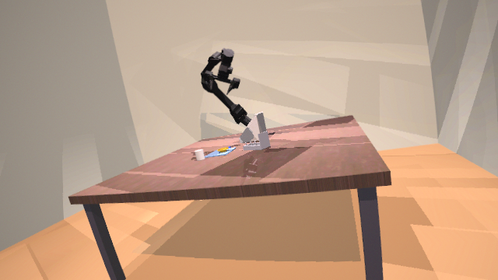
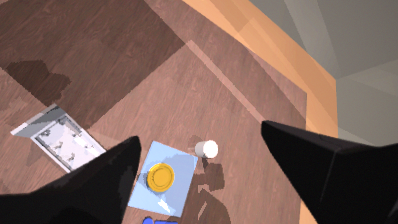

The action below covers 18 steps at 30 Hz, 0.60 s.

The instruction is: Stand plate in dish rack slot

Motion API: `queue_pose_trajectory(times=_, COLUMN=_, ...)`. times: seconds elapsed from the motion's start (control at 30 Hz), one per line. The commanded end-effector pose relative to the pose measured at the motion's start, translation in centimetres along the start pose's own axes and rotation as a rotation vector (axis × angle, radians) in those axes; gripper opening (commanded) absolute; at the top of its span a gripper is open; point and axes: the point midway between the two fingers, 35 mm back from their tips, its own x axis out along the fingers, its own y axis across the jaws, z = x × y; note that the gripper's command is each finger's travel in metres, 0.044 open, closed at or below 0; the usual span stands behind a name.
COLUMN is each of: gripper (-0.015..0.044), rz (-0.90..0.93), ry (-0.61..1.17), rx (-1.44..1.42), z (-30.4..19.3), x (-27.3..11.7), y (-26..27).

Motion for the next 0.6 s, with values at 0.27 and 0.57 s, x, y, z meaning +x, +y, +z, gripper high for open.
queue_pose_trajectory(times=0.27, gripper=0.0400, rz=0.157, ry=0.261, rx=0.228, z=-5.1, x=5.5, y=-0.1)
queue_pose_trajectory(times=0.57, gripper=0.0400, rz=0.246, ry=0.449, rx=0.385, z=-8.9, x=8.1, y=0.0)
